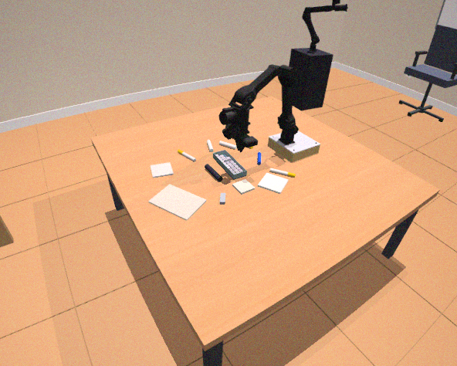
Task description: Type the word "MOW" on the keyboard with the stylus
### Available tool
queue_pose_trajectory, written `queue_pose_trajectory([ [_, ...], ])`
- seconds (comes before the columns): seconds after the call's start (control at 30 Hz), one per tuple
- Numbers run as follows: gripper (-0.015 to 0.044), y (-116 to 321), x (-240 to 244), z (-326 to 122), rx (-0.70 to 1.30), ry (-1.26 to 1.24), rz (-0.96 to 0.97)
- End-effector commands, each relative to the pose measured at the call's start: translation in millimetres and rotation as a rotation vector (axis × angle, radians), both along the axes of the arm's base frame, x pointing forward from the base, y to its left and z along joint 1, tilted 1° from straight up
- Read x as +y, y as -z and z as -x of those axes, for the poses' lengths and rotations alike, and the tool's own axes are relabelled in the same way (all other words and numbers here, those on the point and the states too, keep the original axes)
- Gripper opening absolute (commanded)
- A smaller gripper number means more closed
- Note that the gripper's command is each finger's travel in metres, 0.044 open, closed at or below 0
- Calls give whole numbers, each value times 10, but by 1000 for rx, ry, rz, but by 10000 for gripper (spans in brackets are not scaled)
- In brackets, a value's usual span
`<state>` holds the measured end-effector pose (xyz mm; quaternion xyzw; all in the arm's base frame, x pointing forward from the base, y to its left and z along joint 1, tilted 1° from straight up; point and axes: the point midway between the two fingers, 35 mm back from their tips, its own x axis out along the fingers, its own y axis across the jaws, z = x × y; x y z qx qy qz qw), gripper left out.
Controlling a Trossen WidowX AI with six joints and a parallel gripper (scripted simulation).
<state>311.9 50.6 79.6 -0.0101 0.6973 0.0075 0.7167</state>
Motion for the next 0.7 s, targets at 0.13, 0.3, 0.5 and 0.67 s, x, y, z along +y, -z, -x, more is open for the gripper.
queue_pose_trajectory([
  [0.13, 0, -1, 0, 0, 0, 0, 0],
  [0.3, 0, 0, 0, 0, 0, 0, 0],
  [0.5, 150, 65, -5, 142, 34, 221, 35],
  [0.67, 150, 179, -35, 429, 67, 663, 131],
])
